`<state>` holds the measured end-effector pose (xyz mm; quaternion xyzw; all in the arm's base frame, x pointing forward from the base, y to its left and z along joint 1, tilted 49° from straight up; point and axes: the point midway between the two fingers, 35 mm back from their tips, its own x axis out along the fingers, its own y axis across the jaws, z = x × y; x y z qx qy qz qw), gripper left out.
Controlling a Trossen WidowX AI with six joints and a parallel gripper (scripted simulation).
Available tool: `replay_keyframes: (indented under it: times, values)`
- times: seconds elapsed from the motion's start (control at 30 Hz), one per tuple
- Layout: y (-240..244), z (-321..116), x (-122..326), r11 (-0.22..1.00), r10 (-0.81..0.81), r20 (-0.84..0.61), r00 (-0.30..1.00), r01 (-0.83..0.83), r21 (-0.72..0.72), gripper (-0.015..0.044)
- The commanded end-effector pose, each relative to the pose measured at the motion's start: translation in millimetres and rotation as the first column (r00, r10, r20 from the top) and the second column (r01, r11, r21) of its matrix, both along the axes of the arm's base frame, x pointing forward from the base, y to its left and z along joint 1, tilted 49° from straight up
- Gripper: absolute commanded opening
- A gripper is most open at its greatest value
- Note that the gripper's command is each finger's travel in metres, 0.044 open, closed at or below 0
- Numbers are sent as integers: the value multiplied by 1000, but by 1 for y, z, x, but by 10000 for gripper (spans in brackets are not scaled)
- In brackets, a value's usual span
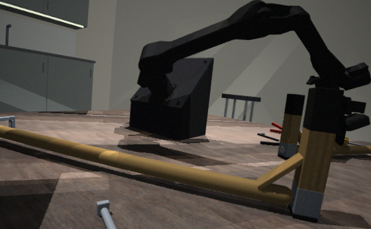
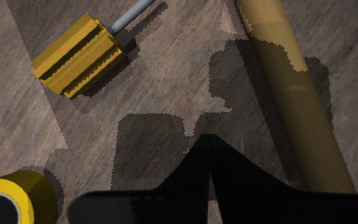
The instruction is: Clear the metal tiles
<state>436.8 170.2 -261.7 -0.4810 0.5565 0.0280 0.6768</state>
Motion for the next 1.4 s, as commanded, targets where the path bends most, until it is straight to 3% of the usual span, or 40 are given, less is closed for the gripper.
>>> replay_keyframes:
  times: [0.0,1.37]
  values:
    - [-6,-7,-4,1000,3,-11,1000,-3,-10,0]
    - [-17,10,28,1000,4,-12,1000,-4,-10,0]
